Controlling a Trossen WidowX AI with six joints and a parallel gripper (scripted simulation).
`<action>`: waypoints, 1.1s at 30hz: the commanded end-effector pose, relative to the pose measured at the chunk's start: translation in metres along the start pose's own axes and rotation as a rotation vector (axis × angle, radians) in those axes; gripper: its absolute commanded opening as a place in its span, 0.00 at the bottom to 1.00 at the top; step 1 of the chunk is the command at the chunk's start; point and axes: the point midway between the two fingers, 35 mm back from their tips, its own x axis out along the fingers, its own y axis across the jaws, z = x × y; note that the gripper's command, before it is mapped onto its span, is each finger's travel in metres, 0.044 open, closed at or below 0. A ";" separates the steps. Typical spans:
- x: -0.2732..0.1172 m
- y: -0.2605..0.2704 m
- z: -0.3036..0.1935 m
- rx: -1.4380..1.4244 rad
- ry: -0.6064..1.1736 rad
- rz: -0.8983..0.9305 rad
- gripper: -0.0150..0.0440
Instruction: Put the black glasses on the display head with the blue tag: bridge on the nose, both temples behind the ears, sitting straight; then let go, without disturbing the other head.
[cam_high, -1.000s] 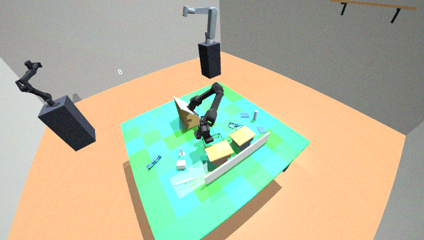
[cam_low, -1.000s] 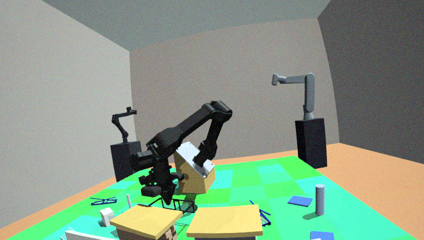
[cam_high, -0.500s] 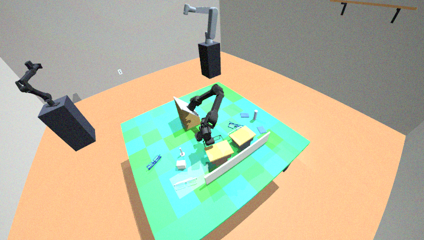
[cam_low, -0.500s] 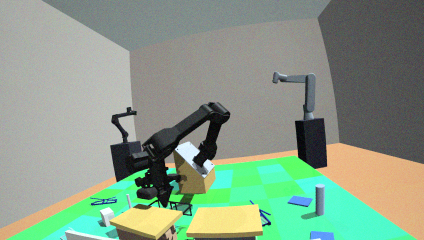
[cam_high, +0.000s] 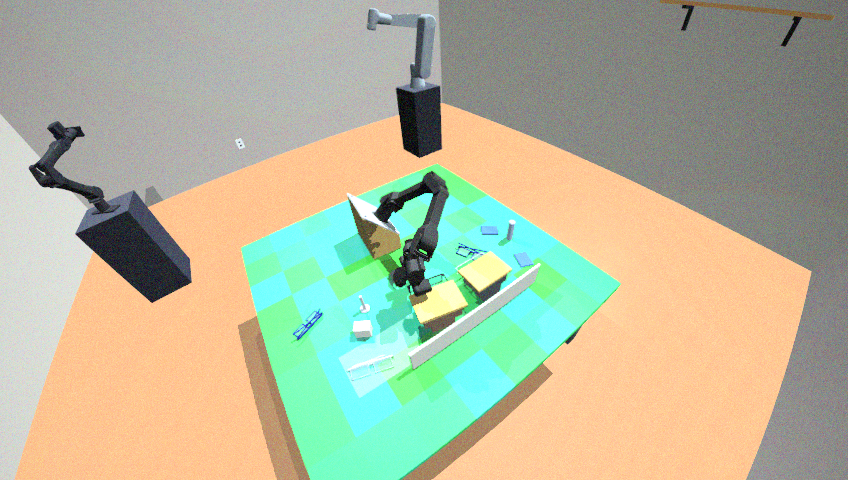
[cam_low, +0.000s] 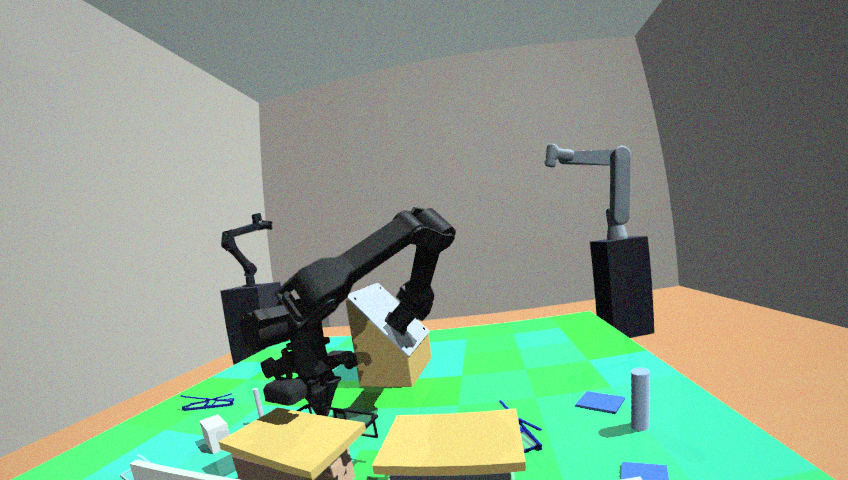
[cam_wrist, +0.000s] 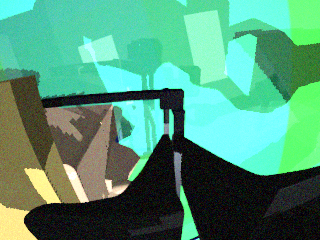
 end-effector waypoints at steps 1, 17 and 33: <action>0.000 0.007 -0.001 0.004 0.004 0.002 0.25; 0.001 0.020 -0.001 0.004 0.004 0.002 0.25; 0.005 0.020 -0.001 0.004 0.004 0.002 0.25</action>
